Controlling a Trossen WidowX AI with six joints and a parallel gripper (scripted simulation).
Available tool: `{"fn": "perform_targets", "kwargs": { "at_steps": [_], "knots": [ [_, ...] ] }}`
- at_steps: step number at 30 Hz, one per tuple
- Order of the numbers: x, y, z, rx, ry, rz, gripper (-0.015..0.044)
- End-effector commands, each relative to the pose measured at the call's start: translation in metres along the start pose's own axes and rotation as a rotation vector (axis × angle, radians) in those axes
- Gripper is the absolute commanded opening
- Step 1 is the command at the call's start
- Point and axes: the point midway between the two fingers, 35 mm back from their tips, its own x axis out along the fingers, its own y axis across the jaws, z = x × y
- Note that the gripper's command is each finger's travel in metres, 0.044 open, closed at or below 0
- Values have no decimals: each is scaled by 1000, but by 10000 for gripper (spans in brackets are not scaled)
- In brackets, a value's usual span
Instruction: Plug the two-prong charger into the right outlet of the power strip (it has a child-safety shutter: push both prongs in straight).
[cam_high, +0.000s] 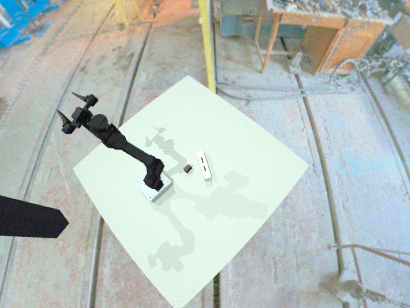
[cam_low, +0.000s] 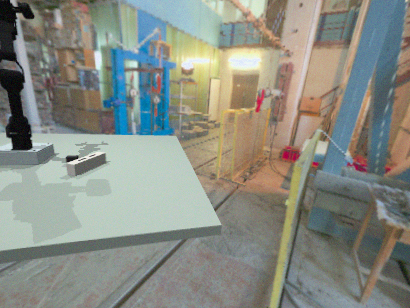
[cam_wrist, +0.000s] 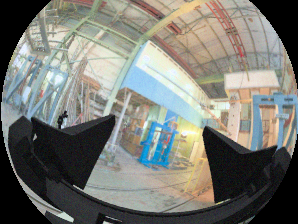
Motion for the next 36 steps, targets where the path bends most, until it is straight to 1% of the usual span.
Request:
{"fn": "perform_targets", "kwargs": {
  "at_steps": [1, 18, 36],
  "knots": [
    [4, -1, -18, -21, 49, -9, 440],
    [11, -27, -100, -161, 267, -87, 440],
    [-5, -75, -186, -255, 520, -187, 440]
  ]
}}
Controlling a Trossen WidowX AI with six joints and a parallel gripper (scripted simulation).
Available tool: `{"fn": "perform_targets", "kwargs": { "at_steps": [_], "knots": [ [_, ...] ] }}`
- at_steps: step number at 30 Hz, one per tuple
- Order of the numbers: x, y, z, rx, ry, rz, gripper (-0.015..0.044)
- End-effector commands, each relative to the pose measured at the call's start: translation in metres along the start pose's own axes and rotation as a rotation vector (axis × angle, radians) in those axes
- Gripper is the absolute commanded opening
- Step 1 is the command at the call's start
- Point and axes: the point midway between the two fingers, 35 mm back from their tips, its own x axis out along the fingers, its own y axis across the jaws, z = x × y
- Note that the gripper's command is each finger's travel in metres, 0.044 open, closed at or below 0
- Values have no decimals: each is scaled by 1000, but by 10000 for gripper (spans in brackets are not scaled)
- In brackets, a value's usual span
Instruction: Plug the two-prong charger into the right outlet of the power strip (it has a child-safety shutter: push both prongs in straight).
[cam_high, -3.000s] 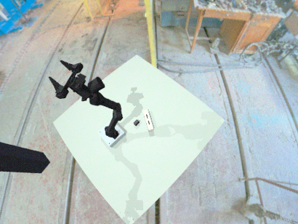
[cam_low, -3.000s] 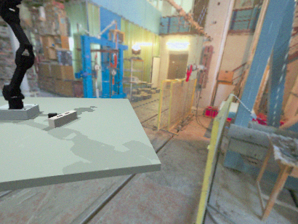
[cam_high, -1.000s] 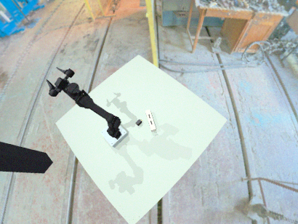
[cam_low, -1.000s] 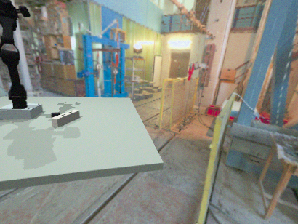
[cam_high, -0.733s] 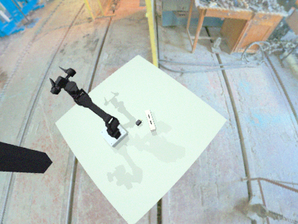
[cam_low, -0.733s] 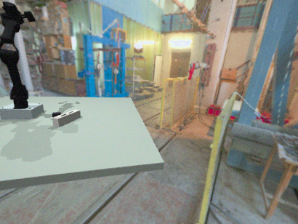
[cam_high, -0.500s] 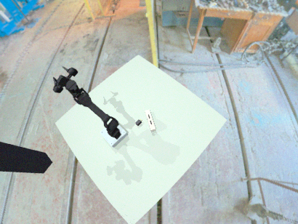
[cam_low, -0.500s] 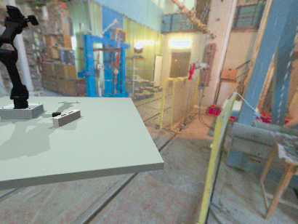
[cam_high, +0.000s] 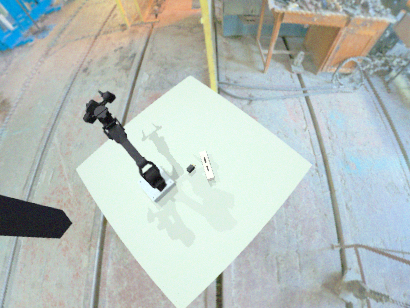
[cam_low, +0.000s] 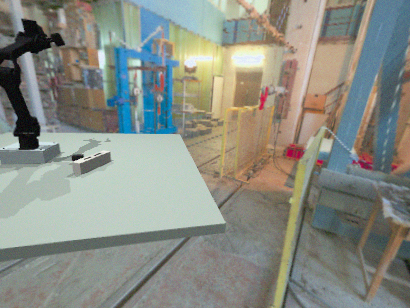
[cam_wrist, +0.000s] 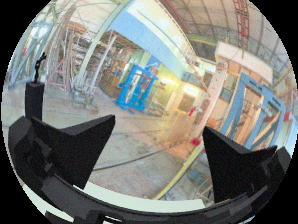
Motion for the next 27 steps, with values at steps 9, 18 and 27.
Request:
{"fn": "perform_targets", "kwargs": {
  "at_steps": [9, 18, 27],
  "knots": [
    [13, -23, -64, -22, 180, -62, 440],
    [13, -45, -115, -25, 327, -119, 440],
    [5, -71, -163, -21, 463, -180, 440]
  ]
}}
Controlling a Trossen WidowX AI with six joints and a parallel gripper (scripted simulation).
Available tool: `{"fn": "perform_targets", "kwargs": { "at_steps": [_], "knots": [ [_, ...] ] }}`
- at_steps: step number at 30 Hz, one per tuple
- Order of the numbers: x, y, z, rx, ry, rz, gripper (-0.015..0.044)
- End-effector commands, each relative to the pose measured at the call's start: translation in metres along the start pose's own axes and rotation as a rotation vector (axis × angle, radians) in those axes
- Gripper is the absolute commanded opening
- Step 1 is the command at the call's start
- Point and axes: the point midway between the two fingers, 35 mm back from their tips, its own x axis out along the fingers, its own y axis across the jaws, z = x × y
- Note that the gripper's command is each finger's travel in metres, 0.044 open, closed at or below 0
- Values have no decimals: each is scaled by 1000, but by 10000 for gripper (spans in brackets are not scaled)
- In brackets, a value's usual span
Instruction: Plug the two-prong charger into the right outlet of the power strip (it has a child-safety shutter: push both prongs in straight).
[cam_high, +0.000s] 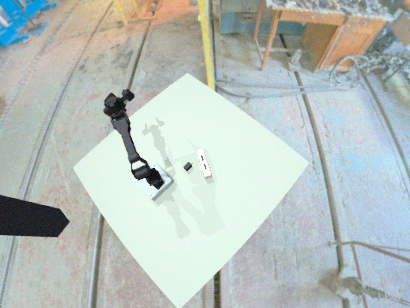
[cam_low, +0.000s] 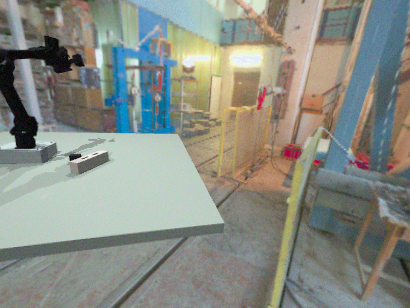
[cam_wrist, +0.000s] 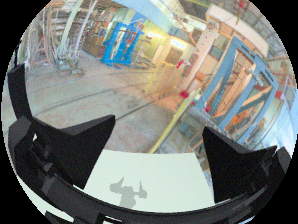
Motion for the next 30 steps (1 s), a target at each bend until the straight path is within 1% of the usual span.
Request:
{"fn": "perform_targets", "kwargs": {
  "at_steps": [1, 17, 30],
  "knots": [
    [6, -7, -19, 10, 56, -15, 440],
    [14, -51, -109, 53, 309, -115, 440],
    [0, -87, -181, 123, 511, -217, 440]
  ]
}}
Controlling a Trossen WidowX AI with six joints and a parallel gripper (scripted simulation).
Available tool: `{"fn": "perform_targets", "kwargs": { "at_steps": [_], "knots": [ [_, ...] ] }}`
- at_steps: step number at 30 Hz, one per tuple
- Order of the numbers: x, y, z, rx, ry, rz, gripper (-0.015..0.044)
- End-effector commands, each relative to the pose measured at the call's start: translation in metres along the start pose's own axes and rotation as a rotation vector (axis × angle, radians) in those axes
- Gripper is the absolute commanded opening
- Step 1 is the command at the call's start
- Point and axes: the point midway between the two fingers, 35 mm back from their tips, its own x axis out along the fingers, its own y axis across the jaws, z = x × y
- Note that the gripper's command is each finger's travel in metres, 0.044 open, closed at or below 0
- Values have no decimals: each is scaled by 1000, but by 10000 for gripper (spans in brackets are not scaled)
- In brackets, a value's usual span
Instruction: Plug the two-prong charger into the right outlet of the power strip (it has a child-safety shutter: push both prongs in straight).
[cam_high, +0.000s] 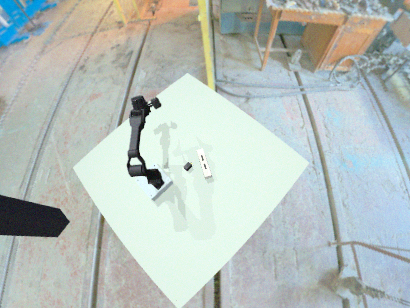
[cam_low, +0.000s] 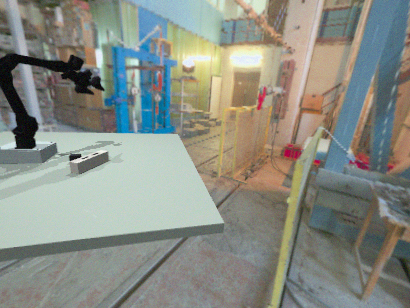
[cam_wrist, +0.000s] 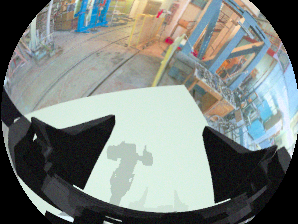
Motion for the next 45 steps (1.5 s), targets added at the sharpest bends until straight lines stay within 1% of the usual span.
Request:
{"fn": "perform_targets", "kwargs": {
  "at_steps": [1, 11, 22, 33, 45],
  "knots": [
    [5, -11, -19, 28, 58, -27, 440],
    [16, -38, -74, 96, 214, -74, 440],
    [17, -64, -135, 189, 380, -118, 440],
    [8, -83, -196, 299, 540, -155, 440],
    [-12, -94, -259, 441, 704, -186, 440]
  ]
}}
